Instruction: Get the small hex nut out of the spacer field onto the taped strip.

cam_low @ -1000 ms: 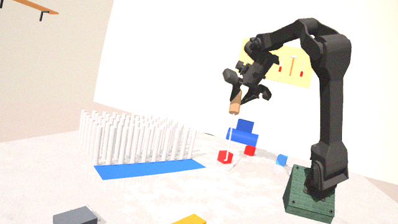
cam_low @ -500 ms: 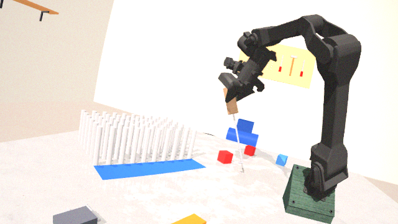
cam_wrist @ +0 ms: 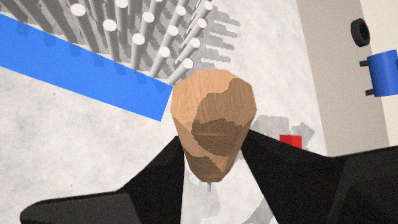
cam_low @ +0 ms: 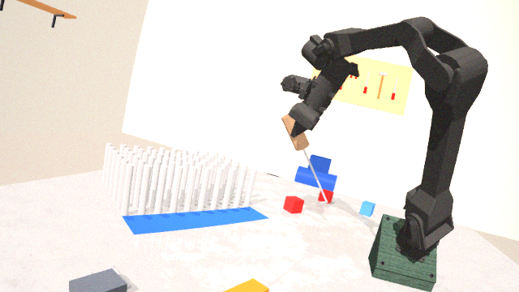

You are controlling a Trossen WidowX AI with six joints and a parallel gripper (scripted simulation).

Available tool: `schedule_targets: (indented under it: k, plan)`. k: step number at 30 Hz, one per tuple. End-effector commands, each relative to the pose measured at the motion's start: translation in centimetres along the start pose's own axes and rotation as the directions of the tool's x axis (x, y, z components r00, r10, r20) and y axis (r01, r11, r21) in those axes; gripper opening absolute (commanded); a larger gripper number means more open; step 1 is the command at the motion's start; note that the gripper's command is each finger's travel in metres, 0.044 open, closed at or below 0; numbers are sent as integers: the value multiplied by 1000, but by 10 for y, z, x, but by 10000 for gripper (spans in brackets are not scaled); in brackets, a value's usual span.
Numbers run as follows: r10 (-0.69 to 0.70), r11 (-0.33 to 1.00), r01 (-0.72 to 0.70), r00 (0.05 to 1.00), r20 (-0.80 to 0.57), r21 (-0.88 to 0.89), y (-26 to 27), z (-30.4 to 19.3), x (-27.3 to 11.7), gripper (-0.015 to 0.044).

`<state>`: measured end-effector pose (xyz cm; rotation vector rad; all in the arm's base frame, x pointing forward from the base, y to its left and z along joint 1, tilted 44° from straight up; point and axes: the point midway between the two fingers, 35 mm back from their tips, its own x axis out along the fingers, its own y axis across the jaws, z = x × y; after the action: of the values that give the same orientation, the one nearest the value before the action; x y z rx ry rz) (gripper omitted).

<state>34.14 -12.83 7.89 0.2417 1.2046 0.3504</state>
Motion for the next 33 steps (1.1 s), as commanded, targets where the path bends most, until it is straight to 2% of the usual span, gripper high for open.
schedule_targets:
  k: [1, 8, 16, 33]
  plan:
    - [-6, 993, 6, 1000, -1, -121, 10, 0, -3, 0]
    - [-11, 934, 9, 1000, -1, -356, 29, 1, -8, 0]
    - [-15, 801, 11, 1000, 0, -599, 50, 2, -13, 0]
    - [-20, 333, 12, 1000, 6, -943, 94, -2, -24, 0]
